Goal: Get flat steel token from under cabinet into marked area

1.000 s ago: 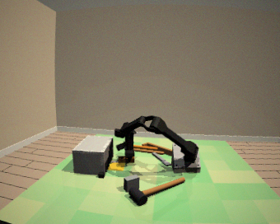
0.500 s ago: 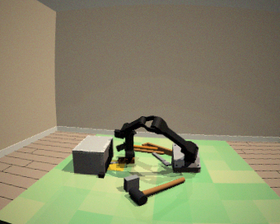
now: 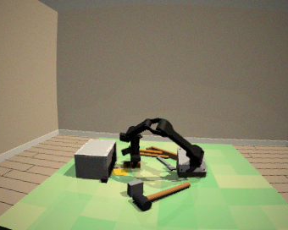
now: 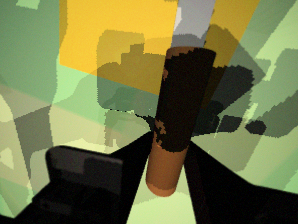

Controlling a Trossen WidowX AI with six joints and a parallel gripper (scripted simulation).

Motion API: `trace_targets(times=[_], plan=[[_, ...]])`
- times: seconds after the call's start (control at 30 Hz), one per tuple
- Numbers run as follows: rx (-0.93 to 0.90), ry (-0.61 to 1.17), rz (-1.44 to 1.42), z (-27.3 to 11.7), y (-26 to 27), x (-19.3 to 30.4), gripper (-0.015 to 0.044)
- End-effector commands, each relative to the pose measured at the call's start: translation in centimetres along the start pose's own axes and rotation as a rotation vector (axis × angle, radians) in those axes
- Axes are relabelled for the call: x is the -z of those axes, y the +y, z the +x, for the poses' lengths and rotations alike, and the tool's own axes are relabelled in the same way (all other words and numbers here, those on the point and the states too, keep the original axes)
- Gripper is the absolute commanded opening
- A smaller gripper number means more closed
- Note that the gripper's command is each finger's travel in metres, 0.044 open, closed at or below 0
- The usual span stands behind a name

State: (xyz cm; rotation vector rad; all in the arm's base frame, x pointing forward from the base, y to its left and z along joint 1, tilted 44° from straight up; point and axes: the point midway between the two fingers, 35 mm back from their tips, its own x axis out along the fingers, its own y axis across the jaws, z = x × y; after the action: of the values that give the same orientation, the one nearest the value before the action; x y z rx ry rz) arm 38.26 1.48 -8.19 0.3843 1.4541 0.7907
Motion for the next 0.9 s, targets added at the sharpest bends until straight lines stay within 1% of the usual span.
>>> trace_targets(times=[0.0,0.87], plan=[[-0.003,0.001,-0.002,0.1,0.0,0.6,0.0000],[-0.002,0.002,-0.001,0.1,-0.1,3.2,0.0000]])
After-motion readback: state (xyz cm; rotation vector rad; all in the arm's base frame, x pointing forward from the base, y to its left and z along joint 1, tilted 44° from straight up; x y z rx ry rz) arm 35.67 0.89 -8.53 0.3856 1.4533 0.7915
